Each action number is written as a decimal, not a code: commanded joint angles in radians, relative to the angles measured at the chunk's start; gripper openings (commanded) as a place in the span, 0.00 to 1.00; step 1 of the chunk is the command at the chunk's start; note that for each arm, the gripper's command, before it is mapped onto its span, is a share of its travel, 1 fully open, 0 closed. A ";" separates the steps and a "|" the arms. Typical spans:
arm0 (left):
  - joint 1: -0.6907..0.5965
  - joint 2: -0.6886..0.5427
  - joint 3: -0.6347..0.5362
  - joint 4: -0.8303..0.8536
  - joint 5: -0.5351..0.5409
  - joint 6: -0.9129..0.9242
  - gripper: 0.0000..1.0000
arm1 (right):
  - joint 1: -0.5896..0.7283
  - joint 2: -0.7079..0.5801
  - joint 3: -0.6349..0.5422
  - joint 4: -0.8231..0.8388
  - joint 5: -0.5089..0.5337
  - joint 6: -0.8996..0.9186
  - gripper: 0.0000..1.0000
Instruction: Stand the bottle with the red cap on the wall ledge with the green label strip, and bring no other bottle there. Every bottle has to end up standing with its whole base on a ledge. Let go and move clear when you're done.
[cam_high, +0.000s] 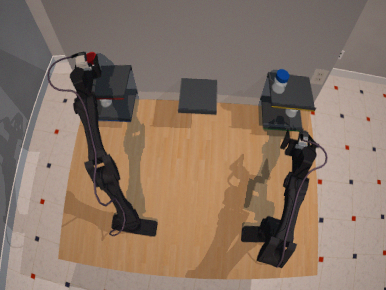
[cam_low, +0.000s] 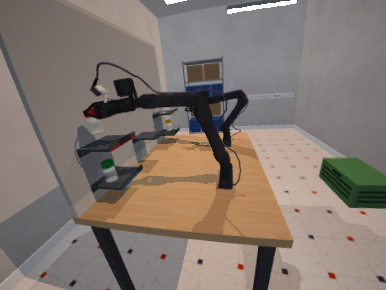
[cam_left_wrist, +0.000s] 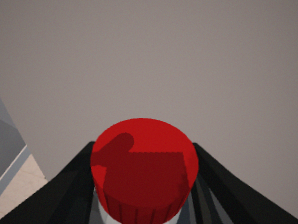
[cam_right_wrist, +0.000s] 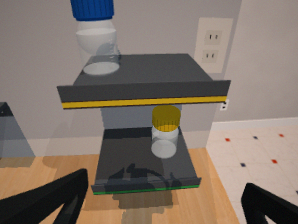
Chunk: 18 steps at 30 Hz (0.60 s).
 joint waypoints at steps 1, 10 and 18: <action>0.000 -0.022 0.036 0.040 -0.001 -0.002 0.50 | 0.077 -0.011 0.077 0.055 0.072 0.026 1.00; 0.000 -0.020 0.029 0.038 -0.001 -0.002 0.50 | 0.272 0.078 0.247 0.129 0.167 -0.006 1.00; 0.000 -0.020 0.029 0.038 -0.001 -0.002 0.50 | 0.298 0.105 0.284 0.108 0.164 -0.004 1.00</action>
